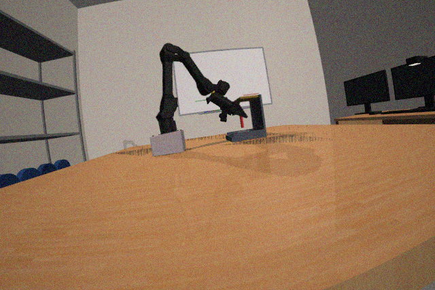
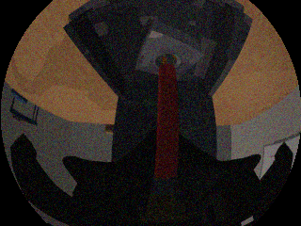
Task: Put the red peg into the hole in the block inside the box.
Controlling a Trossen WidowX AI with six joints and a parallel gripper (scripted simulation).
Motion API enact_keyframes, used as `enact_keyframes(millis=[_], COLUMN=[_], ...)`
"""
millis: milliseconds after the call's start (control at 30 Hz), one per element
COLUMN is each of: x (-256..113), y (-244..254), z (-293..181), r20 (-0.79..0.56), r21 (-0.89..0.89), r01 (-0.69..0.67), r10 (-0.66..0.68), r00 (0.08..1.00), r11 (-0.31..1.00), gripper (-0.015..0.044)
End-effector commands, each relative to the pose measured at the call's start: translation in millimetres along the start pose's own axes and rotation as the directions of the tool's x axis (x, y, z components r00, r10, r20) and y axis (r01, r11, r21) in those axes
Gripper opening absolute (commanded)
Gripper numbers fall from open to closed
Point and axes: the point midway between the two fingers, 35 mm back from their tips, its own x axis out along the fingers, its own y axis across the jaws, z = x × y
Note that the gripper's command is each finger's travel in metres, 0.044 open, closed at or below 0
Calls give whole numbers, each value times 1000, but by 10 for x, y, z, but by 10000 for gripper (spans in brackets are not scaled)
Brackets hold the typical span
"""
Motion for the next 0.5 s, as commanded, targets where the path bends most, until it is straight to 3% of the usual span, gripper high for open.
enact_keyframes(millis=[0, 467], x=[42, 88], y=[-15, -15], z=[5, 58], r20=[7, 7], r21=[-8, -8], r01=[1, 1], r10=[-1, -1], r00=[1000, 1000], r11=[1000, 1000], gripper=[0, 0])
